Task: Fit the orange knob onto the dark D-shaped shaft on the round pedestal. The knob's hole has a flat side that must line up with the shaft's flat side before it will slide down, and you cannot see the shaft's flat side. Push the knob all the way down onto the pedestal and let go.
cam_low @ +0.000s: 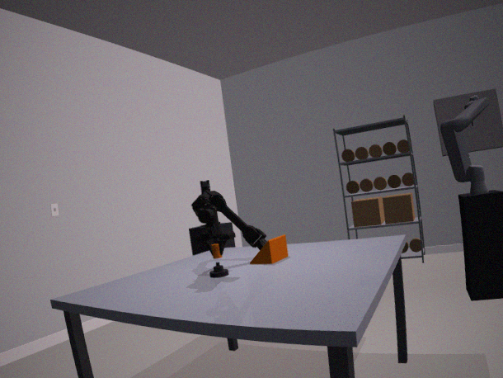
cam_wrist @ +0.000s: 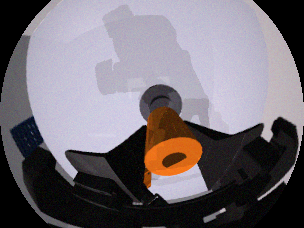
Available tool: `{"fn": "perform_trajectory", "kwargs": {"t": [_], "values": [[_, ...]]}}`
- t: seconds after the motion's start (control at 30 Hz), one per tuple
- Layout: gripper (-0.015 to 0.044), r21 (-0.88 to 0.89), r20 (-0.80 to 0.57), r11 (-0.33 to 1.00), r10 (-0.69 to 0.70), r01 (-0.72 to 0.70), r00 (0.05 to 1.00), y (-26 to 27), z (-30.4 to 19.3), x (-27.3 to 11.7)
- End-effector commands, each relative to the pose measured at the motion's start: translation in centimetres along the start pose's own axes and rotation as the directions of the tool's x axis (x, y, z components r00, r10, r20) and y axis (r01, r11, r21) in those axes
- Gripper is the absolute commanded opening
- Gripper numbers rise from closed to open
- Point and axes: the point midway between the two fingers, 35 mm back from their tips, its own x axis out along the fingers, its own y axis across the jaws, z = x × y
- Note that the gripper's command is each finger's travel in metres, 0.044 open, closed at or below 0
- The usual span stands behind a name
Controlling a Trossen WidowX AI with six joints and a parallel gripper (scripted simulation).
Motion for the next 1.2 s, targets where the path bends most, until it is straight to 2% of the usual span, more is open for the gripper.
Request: {"fn": "perform_trajectory", "kwargs": {"t": [0.0,0.37,1.17], "values": [[0.0000,0.002,0.014,1.000,-0.002,0.002,1.000,-0.4,0.0,-0.1],[0.0000,0.003,0.014,1.000,-0.003,0.003,1.000,-0.4,0.0,2.3],[0.0000,0.000,0.014,1.000,-0.003,0.003,1.000,-0.6,0.1,1.9]]}}
